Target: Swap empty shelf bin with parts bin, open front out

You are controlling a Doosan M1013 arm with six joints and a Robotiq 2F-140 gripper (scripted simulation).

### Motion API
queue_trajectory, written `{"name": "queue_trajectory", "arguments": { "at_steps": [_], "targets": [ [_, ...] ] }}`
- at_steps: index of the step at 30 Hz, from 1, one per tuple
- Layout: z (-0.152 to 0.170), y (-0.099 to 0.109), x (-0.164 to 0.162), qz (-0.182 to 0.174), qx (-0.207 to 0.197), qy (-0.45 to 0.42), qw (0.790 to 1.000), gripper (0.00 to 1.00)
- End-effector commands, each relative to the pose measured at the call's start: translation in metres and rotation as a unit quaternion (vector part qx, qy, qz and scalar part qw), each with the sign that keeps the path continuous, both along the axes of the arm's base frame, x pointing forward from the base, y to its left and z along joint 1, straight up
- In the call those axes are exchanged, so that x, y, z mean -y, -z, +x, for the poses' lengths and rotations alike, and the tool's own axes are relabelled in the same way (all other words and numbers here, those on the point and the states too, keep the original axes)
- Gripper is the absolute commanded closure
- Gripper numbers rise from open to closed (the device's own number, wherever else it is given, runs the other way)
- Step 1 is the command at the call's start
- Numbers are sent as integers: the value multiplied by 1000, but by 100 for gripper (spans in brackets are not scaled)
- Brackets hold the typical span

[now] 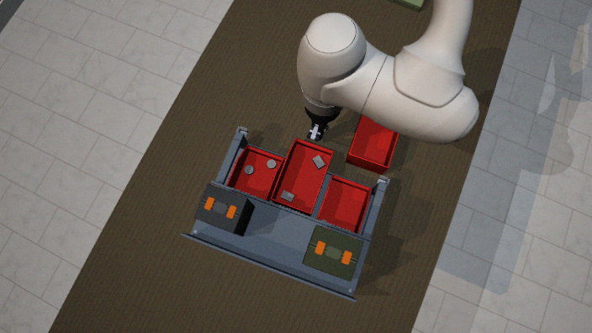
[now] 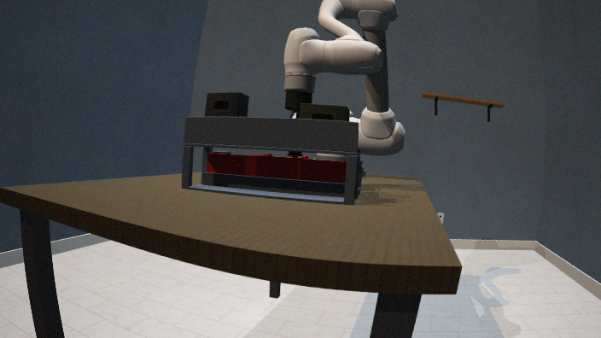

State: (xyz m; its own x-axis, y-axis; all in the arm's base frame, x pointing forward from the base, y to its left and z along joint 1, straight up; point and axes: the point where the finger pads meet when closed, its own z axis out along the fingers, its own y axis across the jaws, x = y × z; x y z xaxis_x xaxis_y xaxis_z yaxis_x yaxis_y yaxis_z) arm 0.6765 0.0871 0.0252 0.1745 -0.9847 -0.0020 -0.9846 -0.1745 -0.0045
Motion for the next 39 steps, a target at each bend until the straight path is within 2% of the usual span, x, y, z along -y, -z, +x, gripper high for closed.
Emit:
{"name": "queue_trajectory", "arguments": {
  "at_steps": [1,18,39],
  "targets": [
    [0,0,0,0,0,0,1000,90],
    [16,0,-3,0,0,0,1000,90],
    [17,0,-3,0,0,0,1000,90]
  ]
}}
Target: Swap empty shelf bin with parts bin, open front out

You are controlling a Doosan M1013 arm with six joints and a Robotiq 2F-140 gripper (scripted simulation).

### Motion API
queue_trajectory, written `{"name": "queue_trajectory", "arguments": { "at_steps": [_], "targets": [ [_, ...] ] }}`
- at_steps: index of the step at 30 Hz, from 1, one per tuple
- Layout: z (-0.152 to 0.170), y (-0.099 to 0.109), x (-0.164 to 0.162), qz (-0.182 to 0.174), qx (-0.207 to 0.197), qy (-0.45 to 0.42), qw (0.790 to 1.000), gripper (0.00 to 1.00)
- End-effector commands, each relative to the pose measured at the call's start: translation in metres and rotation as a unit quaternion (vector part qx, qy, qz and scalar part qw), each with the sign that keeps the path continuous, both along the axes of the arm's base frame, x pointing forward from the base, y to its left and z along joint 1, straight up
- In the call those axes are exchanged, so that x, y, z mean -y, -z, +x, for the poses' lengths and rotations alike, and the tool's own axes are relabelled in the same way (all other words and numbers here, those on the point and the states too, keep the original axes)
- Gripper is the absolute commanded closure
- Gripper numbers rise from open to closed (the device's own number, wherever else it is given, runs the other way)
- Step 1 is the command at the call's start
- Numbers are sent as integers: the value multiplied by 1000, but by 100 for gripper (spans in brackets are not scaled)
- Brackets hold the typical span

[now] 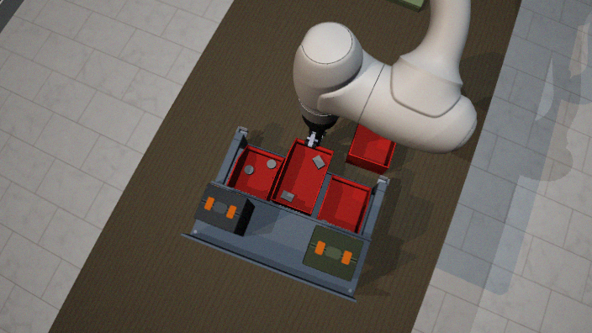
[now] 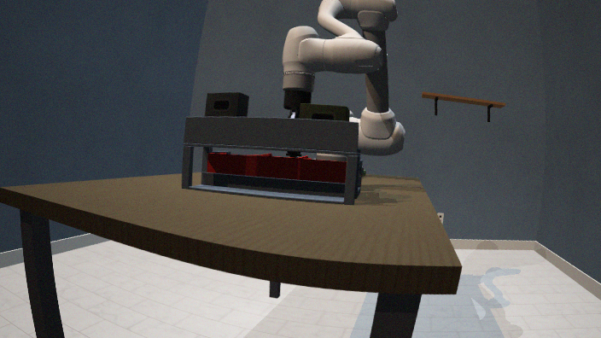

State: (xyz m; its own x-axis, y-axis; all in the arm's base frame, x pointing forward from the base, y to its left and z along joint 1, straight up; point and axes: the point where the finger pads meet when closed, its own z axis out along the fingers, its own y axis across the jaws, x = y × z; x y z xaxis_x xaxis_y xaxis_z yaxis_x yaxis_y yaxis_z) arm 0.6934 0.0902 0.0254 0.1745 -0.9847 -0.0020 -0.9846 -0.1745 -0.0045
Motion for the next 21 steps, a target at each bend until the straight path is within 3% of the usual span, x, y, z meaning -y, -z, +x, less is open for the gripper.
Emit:
{"name": "queue_trajectory", "arguments": {
  "at_steps": [1,21],
  "targets": [
    [0,0,0,0,0,0,1000,90],
    [12,0,-2,0,0,0,1000,90]
  ]
}}
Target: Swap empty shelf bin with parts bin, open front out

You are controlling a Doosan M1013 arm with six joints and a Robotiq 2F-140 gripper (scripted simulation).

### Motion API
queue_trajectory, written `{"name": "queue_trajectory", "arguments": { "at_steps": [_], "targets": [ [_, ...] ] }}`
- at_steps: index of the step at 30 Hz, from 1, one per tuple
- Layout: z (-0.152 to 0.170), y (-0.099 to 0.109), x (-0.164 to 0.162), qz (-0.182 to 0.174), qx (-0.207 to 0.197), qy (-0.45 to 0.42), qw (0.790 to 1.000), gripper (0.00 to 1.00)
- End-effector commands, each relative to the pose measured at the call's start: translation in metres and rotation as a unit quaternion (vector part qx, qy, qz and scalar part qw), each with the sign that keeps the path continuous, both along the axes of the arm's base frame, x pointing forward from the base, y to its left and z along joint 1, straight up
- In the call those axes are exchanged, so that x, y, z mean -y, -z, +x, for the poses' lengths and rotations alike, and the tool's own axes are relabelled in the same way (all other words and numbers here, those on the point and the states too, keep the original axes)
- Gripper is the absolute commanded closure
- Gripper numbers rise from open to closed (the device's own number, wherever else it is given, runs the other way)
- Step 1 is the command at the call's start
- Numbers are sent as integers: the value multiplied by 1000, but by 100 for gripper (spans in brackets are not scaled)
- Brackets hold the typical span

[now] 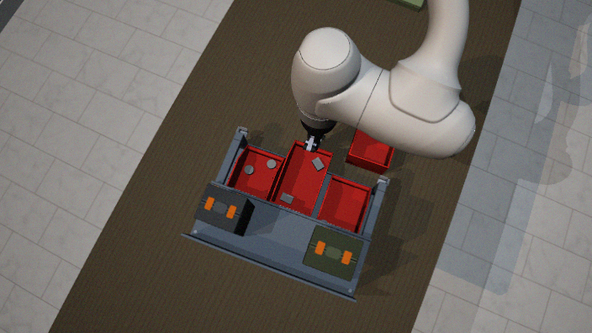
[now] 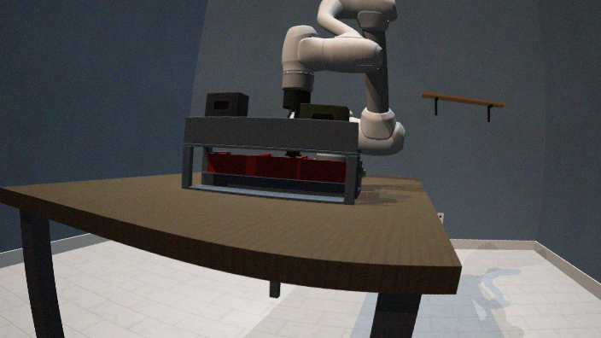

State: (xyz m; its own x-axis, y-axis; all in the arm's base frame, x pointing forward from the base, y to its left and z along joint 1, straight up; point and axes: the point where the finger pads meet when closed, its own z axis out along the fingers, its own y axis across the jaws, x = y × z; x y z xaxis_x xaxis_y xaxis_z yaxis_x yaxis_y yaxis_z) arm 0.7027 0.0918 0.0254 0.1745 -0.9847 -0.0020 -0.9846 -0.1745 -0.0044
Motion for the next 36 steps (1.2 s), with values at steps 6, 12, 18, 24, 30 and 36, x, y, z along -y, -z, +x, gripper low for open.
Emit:
{"name": "queue_trajectory", "arguments": {
  "at_steps": [6,12,18,24,30,36],
  "targets": [
    [10,0,-2,0,0,0,1000,90],
    [19,0,-3,0,0,0,1000,90],
    [25,0,-5,0,0,0,1000,90],
    [34,0,-6,0,0,0,1000,90],
    [40,0,-7,0,0,0,1000,90],
    [45,0,-8,0,0,0,1000,90]
  ]
}}
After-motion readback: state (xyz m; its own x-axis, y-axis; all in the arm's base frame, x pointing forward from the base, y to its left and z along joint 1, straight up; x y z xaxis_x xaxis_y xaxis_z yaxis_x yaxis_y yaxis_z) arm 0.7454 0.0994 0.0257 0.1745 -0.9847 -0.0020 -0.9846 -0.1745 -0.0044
